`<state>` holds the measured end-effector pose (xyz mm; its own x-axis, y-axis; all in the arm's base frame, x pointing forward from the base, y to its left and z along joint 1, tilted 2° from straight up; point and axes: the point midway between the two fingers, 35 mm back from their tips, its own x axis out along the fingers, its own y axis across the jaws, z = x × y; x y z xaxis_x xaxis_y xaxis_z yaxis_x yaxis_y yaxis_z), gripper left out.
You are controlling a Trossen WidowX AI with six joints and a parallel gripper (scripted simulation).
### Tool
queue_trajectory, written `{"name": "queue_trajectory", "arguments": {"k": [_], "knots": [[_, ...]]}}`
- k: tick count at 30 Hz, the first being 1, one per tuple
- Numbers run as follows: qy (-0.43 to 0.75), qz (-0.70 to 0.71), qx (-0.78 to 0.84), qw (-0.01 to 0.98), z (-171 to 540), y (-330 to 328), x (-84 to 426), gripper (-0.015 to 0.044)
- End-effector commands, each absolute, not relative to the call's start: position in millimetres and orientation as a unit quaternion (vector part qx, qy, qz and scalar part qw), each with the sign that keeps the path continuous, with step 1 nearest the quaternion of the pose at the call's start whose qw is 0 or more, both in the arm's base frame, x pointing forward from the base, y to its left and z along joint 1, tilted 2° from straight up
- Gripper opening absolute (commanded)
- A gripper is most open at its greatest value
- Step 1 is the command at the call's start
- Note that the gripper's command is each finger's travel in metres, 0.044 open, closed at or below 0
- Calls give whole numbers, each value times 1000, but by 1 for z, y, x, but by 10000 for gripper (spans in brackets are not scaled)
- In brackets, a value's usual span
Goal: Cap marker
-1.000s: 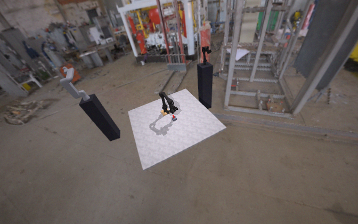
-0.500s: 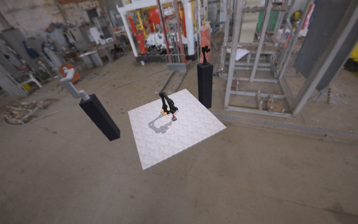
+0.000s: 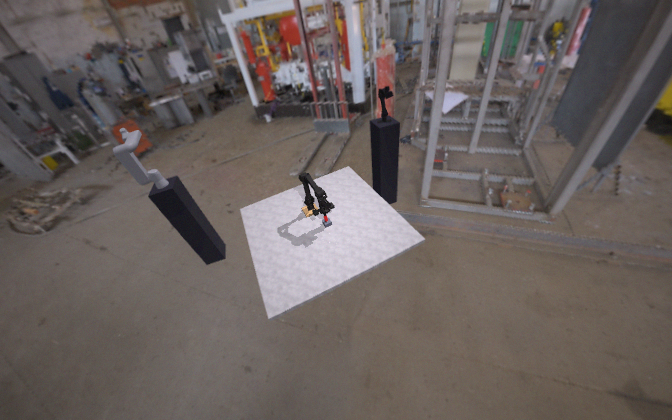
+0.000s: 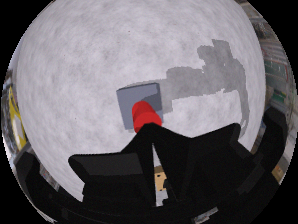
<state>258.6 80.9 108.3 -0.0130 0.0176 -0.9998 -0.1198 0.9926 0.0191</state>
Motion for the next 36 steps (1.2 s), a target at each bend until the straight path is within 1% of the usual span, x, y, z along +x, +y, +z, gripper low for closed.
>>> {"name": "queue_trajectory", "arguments": {"k": [1, 14, 22, 28, 36], "knots": [[710, 51, -36, 701, 101, 82, 258, 0], [708, 51, -35, 704, 102, 82, 260, 0], [708, 51, -35, 704, 183, 81, 262, 0], [708, 51, -35, 704, 190, 80, 261, 0], [708, 51, -35, 704, 190, 80, 261, 210]]}}
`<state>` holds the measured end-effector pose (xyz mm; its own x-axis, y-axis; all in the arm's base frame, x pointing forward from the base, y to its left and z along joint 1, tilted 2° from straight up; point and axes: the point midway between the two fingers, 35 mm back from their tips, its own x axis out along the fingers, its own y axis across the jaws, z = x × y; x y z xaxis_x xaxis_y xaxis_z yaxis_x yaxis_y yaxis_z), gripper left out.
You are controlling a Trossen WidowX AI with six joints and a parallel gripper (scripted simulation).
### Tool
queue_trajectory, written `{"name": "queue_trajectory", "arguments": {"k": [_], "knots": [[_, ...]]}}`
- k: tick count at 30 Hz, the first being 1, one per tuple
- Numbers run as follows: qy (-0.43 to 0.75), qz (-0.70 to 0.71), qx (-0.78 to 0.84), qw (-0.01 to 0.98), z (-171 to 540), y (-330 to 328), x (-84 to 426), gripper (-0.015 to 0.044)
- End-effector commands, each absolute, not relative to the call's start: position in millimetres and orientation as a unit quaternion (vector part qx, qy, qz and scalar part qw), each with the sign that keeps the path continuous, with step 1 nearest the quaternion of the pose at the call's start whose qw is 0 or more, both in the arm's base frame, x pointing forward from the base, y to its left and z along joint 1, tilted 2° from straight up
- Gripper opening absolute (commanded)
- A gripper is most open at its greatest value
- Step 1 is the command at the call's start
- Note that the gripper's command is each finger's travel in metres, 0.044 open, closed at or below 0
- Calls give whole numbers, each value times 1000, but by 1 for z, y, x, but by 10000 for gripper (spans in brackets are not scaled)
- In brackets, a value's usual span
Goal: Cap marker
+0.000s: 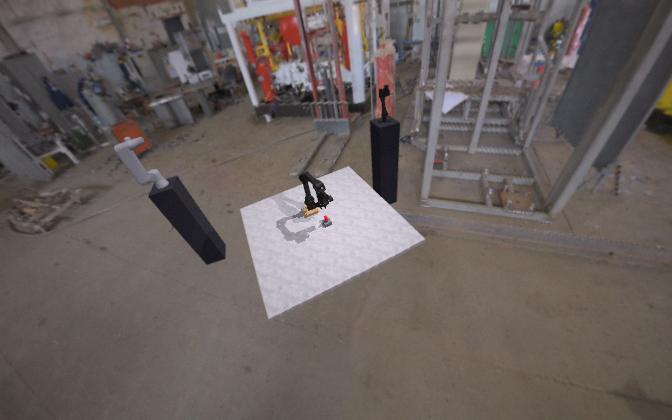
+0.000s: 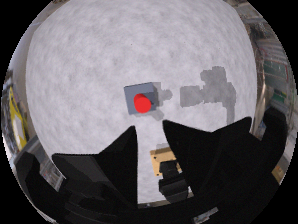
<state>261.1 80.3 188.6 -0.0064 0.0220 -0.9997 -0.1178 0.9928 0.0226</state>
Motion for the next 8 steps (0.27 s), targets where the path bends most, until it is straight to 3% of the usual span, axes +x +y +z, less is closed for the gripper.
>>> {"name": "queue_trajectory", "arguments": {"k": [1, 8], "knots": [[708, 51, -35, 704, 190, 80, 261, 236], [708, 51, -35, 704, 190, 80, 261, 420]]}}
